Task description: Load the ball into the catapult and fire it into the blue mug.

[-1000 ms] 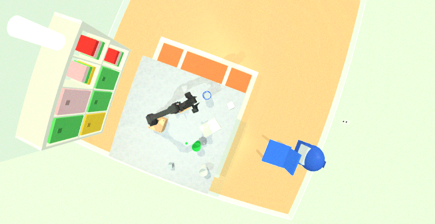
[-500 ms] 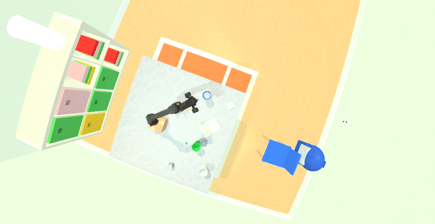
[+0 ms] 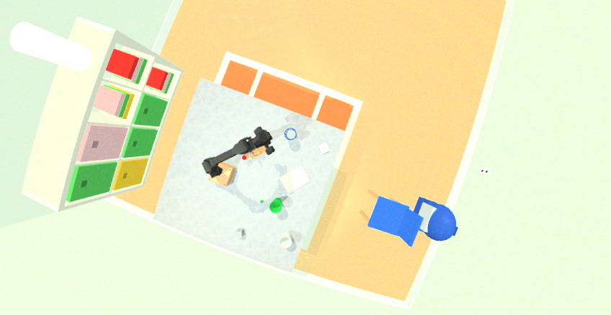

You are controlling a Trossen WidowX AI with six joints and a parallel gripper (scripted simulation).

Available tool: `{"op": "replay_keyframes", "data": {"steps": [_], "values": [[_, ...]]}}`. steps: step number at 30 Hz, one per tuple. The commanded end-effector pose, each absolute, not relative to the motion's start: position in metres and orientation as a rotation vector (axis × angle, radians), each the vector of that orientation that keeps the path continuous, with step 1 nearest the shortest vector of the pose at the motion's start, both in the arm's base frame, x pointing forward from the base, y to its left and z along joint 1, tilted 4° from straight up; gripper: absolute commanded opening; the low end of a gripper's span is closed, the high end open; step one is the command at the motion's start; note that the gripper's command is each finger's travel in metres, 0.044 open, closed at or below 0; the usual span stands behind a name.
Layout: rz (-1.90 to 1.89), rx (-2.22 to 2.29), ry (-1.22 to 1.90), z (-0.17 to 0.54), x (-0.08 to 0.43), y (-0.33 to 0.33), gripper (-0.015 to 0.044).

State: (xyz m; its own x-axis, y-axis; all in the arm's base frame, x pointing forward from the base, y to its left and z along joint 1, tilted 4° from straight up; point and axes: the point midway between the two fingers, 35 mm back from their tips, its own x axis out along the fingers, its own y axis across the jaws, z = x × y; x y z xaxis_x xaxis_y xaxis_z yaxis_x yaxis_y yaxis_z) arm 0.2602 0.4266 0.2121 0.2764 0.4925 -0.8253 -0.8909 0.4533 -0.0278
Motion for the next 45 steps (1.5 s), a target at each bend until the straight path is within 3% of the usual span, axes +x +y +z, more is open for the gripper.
{"op": "replay_keyframes", "data": {"steps": [1,25,45], "values": [[1.004,-0.665,0.871,0.197,0.243,0.42,0.0],[1.09,-1.413,0.909,0.126,0.145,0.353,0.0],[1.145,-2.046,0.836,0.1,0.095,0.285,0.0]]}}
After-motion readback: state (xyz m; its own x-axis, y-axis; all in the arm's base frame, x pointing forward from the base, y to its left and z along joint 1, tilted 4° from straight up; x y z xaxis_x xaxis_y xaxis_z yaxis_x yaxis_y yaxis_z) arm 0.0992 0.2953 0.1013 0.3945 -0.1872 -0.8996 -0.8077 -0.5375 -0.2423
